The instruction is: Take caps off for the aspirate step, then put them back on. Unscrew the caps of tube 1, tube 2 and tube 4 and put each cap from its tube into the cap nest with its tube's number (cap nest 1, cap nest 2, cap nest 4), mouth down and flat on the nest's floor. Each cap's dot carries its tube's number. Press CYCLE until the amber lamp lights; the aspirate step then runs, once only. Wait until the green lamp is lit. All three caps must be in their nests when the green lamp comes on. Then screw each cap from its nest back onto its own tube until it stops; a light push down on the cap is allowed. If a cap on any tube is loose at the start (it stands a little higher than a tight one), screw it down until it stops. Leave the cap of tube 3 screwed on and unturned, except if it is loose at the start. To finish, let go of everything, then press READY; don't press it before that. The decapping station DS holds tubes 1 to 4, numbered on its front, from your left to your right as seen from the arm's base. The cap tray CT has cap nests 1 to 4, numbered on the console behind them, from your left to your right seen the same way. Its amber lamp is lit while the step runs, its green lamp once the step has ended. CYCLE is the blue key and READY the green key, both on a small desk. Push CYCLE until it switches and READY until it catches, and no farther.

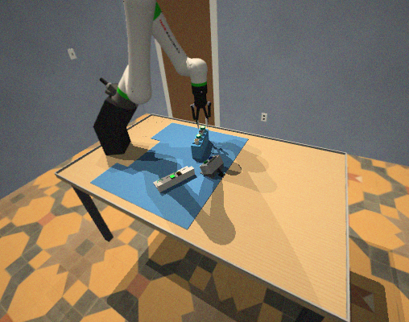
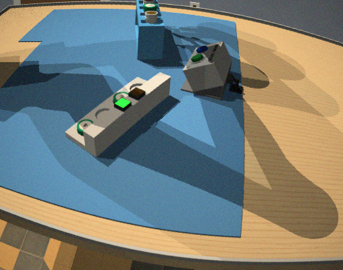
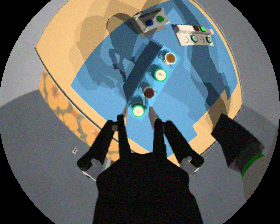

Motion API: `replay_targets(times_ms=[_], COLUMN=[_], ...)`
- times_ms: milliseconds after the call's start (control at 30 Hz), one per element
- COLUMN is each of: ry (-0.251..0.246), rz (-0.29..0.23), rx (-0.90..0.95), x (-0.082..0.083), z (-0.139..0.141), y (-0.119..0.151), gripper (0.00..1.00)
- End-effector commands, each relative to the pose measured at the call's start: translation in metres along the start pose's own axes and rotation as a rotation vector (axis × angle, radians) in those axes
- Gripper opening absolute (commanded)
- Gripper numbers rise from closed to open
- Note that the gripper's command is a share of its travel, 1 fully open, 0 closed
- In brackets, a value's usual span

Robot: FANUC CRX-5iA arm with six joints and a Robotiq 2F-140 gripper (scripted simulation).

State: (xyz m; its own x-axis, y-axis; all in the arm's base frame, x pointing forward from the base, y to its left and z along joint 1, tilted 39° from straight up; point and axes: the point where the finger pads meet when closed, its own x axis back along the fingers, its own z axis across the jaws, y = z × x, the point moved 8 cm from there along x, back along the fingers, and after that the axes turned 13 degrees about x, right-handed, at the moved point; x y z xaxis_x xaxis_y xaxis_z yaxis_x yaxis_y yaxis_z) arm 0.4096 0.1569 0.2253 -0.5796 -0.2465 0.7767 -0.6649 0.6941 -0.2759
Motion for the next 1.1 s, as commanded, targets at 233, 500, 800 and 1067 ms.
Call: replay_targets(times_ms=[233, 500, 800, 1067], ry=[0.000, 0.000, 0.000, 0.000], rz=[0.001, 0.001, 0.001, 0.001], rx=[-0.101, -0.101, -0.101, -0.134], x=[-0.0045, -0.0070, -0.0070, -0.0071], z=[-0.0001, -0.0001, -0.0001, -0.0001], y=[0.0001, 0.0001, 0.0001, 0.0001], gripper=[0.35, 0.35, 0.00, 0.00])
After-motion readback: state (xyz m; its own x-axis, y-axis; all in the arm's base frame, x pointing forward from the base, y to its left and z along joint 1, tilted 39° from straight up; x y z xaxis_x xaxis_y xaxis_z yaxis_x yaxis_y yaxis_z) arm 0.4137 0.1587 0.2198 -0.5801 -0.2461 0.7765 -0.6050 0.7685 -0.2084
